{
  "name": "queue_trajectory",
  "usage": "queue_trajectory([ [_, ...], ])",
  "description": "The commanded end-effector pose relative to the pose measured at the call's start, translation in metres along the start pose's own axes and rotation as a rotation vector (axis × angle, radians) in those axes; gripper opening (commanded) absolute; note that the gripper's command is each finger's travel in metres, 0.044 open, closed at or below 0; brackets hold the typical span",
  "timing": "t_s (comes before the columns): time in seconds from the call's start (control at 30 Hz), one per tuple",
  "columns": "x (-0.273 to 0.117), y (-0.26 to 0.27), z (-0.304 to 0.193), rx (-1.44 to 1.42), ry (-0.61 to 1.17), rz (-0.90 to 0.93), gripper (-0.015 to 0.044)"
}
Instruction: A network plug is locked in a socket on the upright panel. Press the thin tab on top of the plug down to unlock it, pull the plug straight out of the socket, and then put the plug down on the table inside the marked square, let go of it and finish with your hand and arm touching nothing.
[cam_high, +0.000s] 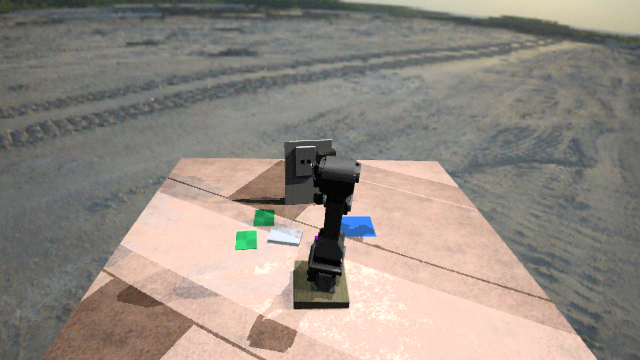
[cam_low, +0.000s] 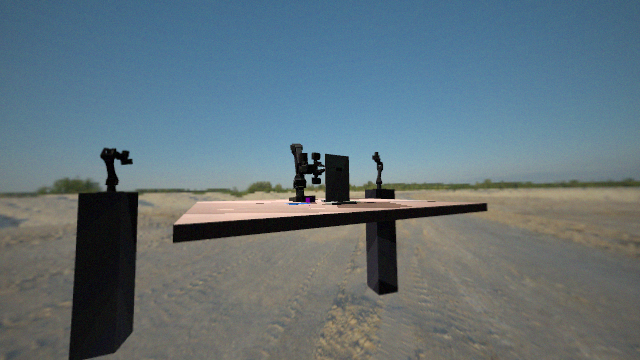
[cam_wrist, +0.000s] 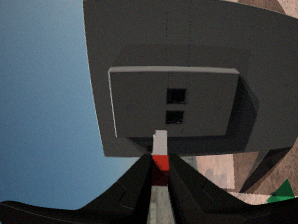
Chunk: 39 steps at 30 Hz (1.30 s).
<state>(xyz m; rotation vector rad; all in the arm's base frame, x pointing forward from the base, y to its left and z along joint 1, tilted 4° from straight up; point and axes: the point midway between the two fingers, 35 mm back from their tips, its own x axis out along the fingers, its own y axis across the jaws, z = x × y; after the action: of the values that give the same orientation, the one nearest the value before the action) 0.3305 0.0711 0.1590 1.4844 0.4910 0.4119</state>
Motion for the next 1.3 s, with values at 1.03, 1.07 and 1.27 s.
queue_trajectory([
  [1.03, -0.015, 0.002, 0.039, 0.145, -0.214, -0.208, 0.0],
  [1.07, -0.016, -0.002, 0.043, 0.158, -0.235, -0.229, 0.0],
  [1.27, -0.024, -0.024, 0.064, 0.229, -0.356, -0.358, 0.0],
])
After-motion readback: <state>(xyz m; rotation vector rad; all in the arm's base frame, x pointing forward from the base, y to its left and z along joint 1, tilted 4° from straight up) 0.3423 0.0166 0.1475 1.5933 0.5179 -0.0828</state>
